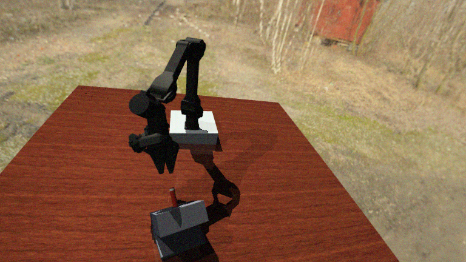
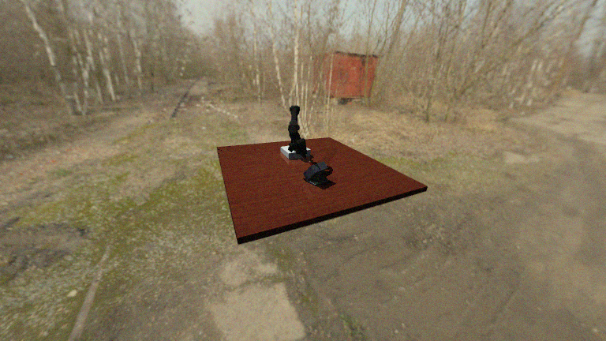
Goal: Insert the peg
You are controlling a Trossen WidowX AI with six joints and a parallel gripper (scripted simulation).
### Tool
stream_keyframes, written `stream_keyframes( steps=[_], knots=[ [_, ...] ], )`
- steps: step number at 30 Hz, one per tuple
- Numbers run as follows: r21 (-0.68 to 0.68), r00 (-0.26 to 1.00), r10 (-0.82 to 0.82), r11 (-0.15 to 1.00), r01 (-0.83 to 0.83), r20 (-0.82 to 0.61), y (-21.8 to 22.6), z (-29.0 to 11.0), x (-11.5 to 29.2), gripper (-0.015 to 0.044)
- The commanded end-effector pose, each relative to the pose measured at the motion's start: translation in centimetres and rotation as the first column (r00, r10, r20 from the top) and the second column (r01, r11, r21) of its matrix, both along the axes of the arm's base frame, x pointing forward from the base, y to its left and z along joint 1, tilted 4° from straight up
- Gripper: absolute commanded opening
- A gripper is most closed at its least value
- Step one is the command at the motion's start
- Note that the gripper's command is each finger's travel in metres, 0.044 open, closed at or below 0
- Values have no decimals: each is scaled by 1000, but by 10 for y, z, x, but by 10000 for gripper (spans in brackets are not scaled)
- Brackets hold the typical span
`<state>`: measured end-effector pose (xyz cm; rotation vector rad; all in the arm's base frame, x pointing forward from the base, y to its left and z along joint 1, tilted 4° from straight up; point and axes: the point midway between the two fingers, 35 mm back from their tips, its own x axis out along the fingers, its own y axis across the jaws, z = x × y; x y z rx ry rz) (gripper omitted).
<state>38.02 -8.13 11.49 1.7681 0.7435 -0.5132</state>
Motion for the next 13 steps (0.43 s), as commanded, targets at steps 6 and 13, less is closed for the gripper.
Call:
stream_keyframes(
  steps=[6,13],
  knots=[
    [0,1000,1,1000,-1,-1,-3,7,-8,440],
    [0,1000,0,1000,0,-1,-5,15,-16,440]
  ],
)
